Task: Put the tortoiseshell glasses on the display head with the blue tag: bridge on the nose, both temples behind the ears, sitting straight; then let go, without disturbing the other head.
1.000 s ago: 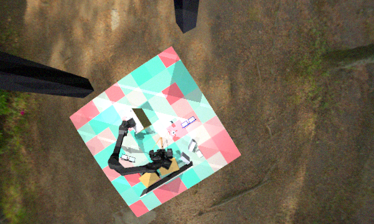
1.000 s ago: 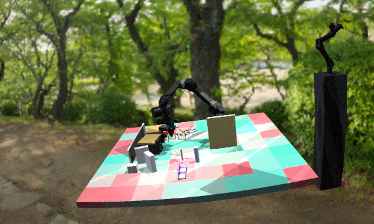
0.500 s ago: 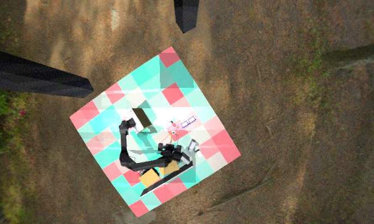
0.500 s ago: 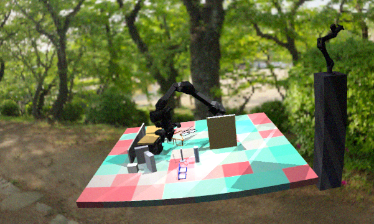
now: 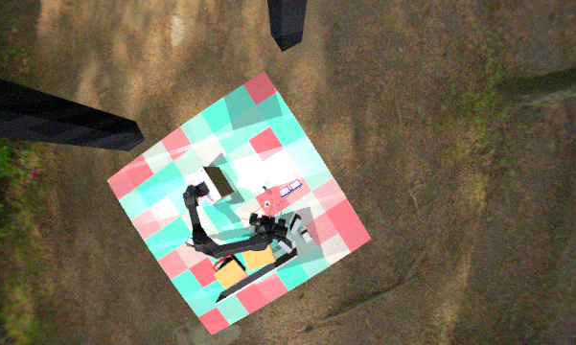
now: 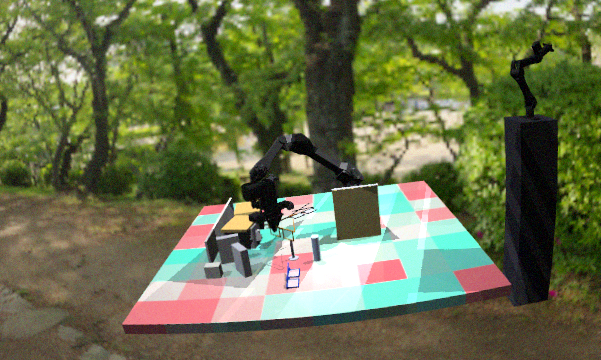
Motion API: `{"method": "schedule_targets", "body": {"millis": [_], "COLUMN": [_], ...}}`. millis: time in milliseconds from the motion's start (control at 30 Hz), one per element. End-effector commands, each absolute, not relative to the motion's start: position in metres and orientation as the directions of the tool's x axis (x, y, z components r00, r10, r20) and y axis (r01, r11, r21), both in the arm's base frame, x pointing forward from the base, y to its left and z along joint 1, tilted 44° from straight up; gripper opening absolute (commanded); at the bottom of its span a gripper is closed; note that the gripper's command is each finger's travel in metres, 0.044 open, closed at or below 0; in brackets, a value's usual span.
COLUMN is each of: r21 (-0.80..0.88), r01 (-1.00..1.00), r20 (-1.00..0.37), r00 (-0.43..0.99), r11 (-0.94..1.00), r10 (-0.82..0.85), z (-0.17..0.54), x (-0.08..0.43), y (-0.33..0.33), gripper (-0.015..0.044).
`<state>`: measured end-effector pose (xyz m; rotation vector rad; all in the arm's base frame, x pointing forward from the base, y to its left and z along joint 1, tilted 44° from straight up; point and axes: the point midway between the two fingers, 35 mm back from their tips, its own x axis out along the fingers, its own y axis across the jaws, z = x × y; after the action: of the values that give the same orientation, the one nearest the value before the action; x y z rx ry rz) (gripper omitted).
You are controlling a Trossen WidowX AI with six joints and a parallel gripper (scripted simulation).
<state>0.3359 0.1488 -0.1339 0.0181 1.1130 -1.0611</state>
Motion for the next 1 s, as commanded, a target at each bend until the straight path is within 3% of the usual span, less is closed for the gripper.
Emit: {"method": "schedule_targets", "body": {"millis": [0,433,967], "r21": [-0.456,-0.457,-0.457], "r01": [0.706,0.707,0.707], "r20": [-0.738,-0.736,-0.736], "r00": [0.040,0.040,0.041], "r11": [0.541,0.540,0.540], "r10": [-0.674,-0.676,-0.676], "z": [-0.133,-0.176,-0.177], "x": [0.339,0.341,0.351], "y": [0.153,0.113,0.113], "gripper": [0.0000,0.0000,0.0000]}}
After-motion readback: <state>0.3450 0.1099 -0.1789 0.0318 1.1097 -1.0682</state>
